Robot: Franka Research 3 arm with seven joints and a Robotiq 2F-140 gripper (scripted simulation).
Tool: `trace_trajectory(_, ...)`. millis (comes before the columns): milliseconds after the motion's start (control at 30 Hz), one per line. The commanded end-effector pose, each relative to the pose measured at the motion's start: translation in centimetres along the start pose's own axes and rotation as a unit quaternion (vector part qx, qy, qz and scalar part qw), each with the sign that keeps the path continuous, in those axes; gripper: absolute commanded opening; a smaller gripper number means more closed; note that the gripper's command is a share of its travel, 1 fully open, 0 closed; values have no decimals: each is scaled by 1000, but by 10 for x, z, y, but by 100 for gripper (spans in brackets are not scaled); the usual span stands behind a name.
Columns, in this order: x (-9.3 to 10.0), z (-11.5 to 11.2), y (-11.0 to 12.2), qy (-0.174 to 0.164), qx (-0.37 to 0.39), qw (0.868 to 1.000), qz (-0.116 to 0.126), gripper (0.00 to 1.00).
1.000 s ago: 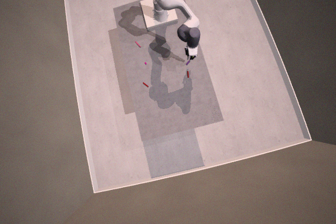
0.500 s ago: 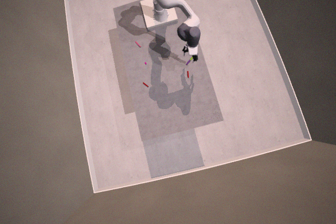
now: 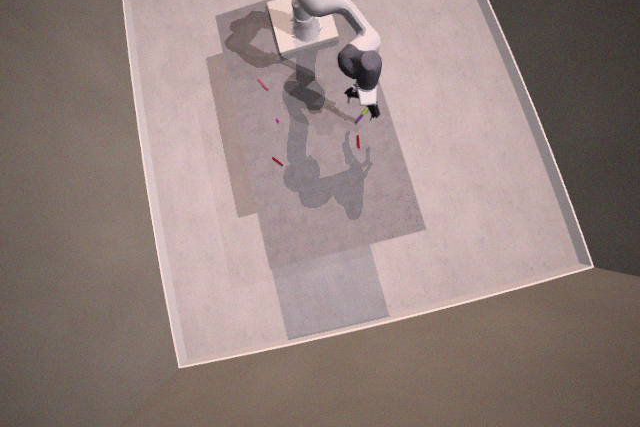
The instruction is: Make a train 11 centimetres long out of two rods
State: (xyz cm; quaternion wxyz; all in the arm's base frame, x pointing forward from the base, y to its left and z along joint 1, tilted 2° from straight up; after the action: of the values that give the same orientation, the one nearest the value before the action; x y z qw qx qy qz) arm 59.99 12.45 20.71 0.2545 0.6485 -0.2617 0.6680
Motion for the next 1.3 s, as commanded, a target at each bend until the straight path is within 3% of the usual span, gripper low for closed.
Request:
trace_trajectory(0, 2, 0, 0, -1, 2, 1000, 0, 100)
trace_trajectory(167, 12, 0, 0, -1, 2, 1000, 0, 100)
trace_trajectory(733, 71, 0, 0, -1, 2, 1000, 0, 100)
trace_trajectory(1267, 75, 0, 0, -1, 2, 1000, 0, 100)
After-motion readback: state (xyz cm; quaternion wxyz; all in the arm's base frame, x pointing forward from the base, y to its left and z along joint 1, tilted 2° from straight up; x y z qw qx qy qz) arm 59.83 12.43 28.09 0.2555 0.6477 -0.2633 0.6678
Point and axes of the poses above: the point where the finger pads meet when closed, its own x axis back along the fingers, its own y axis across the jaws, z = x × y, the point moved 10 cm from there along x, back along the fingers, and after that the axes turned 15 degrees about x, right-handed, at the moved point
